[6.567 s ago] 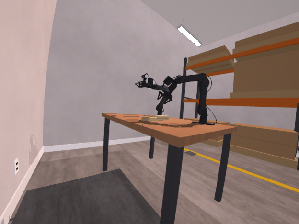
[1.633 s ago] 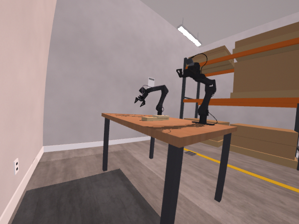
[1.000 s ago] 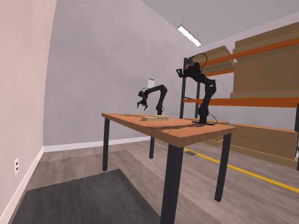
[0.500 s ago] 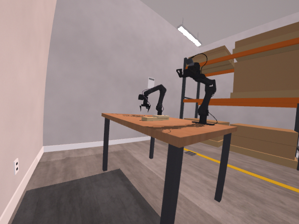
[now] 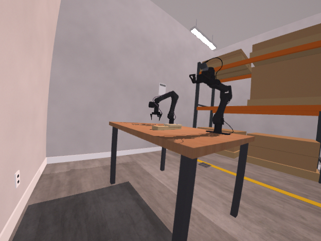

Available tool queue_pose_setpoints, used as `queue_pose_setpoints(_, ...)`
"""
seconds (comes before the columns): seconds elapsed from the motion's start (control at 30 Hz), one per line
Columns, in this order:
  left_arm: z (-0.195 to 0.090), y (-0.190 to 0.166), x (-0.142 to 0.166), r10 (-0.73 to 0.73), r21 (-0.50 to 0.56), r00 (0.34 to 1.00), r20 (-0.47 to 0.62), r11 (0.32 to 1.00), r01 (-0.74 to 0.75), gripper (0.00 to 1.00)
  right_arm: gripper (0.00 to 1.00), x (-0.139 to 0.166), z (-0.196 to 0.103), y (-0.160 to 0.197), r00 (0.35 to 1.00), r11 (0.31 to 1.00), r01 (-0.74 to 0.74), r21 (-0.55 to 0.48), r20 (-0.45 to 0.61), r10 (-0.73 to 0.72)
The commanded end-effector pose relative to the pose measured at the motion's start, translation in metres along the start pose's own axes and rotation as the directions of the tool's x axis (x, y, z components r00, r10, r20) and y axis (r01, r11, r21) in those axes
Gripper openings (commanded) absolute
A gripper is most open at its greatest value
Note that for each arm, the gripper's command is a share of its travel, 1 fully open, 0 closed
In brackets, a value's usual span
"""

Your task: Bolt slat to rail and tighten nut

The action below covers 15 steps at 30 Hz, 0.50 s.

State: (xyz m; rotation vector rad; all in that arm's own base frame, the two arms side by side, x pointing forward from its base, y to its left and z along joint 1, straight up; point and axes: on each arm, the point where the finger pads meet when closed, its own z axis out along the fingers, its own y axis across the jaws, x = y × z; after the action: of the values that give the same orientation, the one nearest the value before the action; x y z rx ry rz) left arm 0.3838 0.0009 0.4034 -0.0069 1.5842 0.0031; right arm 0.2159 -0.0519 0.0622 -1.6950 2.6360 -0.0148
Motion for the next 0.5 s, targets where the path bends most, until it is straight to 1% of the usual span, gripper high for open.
queue_pose_setpoints(0.0, -0.0033, 0.0001, -0.0085, 0.002, 0.006, 1.000, 0.026, 1.000, -0.002, 1.00, 1.00, 0.0033, 0.0032, 0.0077, 1.000, 0.999, -0.004, -0.034, -0.005, 0.004)
queue_pose_setpoints(0.13, -0.0033, 0.0001, -0.0085, 0.002, 0.006, 1.000, 0.026, 1.000, -0.002, 1.00, 1.00, 0.0033, 0.0032, 0.0077, 1.000, 0.999, -0.004, -0.034, -0.005, 0.004)
queue_pose_setpoints(0.17, -0.0033, 0.0001, -0.0085, 0.002, 0.006, 1.000, 0.026, 1.000, -0.002, 1.00, 1.00, 0.0009, -0.0006, 0.0009, 1.000, 1.000, -0.002, -0.004, 0.000, 0.002)
queue_pose_setpoints(0.47, -0.0033, 0.0001, -0.0085, 0.002, 0.006, 1.000, 0.026, 1.000, -0.002, 1.00, 1.00, 0.0010, -0.0003, 0.0013, 1.000, 1.000, -0.002, -0.006, 0.000, 0.002)
